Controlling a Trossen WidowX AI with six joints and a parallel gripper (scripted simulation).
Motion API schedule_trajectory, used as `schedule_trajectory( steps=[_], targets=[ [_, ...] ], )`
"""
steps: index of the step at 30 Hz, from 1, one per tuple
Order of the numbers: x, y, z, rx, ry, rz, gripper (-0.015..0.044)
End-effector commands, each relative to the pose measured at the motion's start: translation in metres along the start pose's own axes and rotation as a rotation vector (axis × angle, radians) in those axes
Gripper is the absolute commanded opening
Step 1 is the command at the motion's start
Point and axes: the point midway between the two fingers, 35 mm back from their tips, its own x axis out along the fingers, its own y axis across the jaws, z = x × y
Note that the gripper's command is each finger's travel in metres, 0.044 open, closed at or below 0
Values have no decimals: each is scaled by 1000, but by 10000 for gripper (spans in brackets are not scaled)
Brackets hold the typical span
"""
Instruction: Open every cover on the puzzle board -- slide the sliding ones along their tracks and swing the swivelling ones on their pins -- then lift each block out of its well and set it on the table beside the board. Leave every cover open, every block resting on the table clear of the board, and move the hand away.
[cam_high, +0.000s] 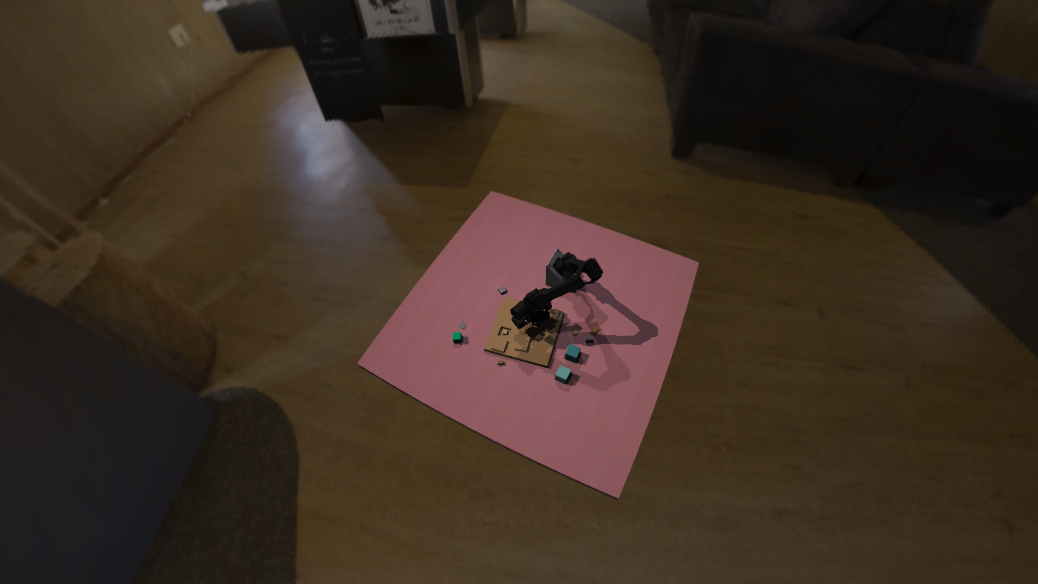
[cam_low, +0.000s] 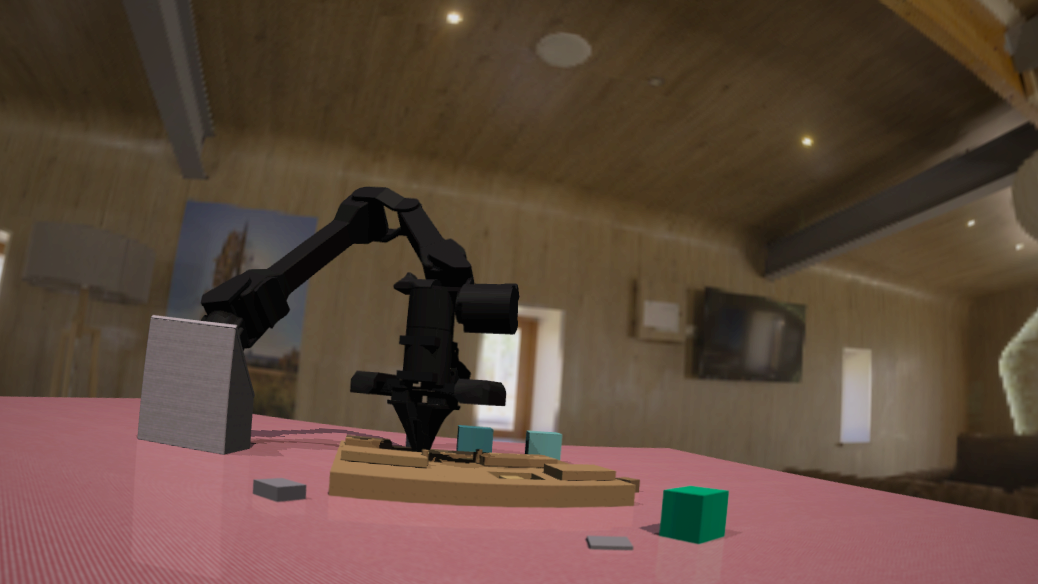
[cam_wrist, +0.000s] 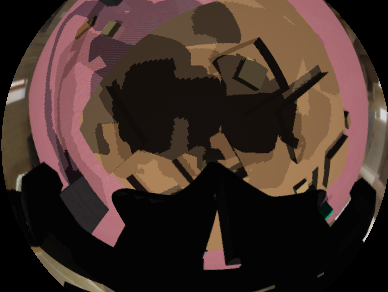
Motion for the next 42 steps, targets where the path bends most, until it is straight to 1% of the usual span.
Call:
schedule_trajectory(
  steps=[1, 6, 8, 11, 12, 17, 19, 23, 34, 42],
  targets=[
    [-2, 0, -1, -3, 1, 1, 0],
    [-8, 0, -2, -4, 1, 4, 0],
    [-9, 0, -2, 2, -2, 4, 53],
    [-25, -2, -2, 0, 1, 3, 131],
    [-31, -2, -3, -1, 1, 3, 144],
    [-59, -1, -3, -4, 3, 5, 144],
    [-63, -1, -4, -5, 2, 5, 144],
    [-58, -1, -3, -5, 2, 5, 144],
    [-29, 0, -3, -5, 1, 6, 144],
    [-27, 0, -3, -5, 1, 6, 144]
  ],
)
